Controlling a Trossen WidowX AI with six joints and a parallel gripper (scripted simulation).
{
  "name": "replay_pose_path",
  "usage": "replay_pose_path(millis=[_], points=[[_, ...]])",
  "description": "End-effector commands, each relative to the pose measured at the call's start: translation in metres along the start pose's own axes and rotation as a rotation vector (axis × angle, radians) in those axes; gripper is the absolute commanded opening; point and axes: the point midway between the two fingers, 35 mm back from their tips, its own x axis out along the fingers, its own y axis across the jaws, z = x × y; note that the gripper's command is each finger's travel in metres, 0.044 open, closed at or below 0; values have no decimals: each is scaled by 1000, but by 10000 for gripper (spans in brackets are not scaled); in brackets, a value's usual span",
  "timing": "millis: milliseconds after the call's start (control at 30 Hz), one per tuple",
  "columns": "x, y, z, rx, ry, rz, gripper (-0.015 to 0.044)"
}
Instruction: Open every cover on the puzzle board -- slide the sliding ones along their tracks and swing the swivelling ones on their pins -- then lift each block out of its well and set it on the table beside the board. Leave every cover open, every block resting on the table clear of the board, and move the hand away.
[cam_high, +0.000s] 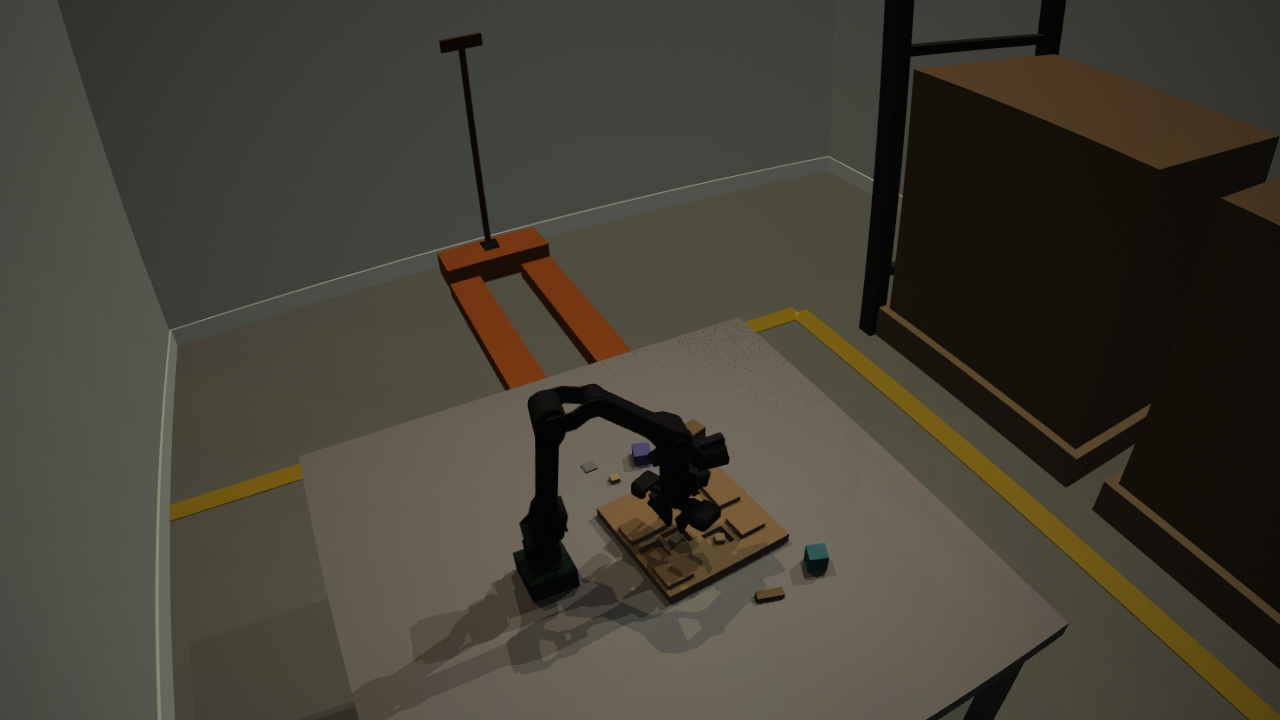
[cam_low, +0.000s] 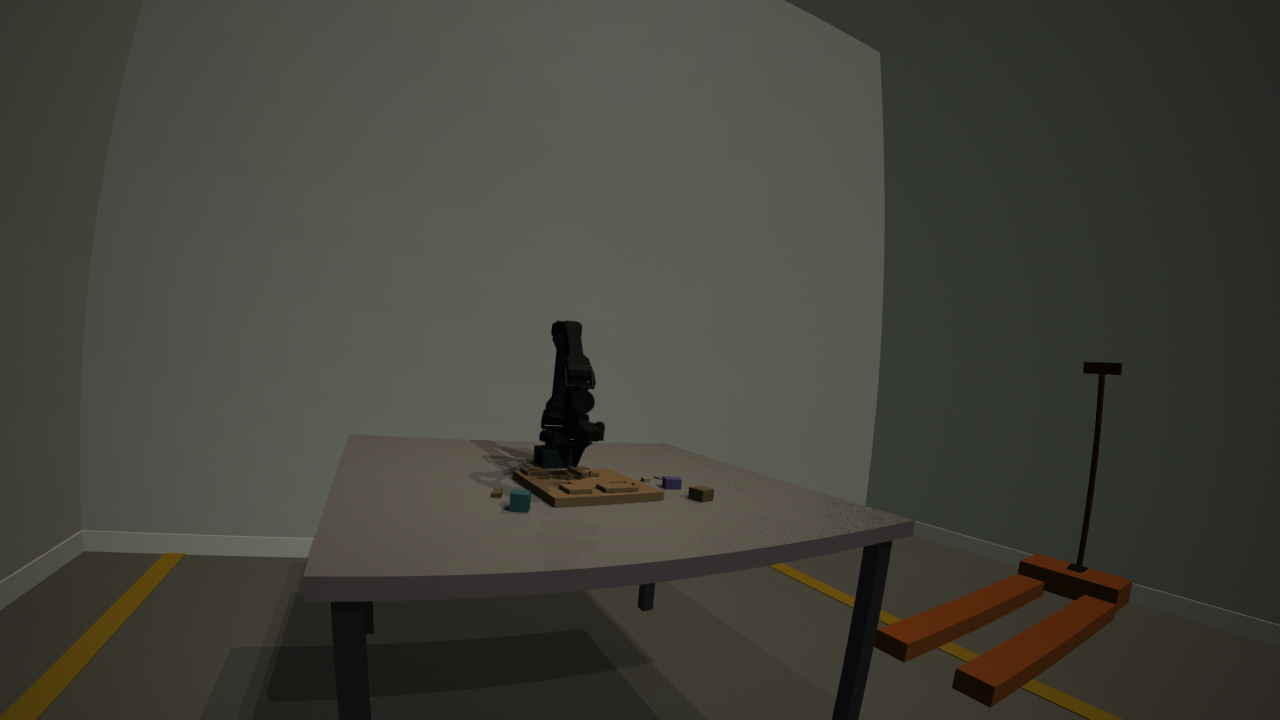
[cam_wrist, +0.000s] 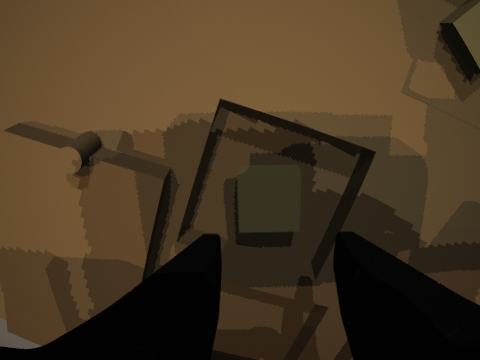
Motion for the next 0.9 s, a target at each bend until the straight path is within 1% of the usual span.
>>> replay_pose_path(millis=[0,500,867], points=[[0,0,0,-7,-2,1,144],[1,0,0,-7,-2,1,144],[11,0,-1,-7,-2,1,144]])
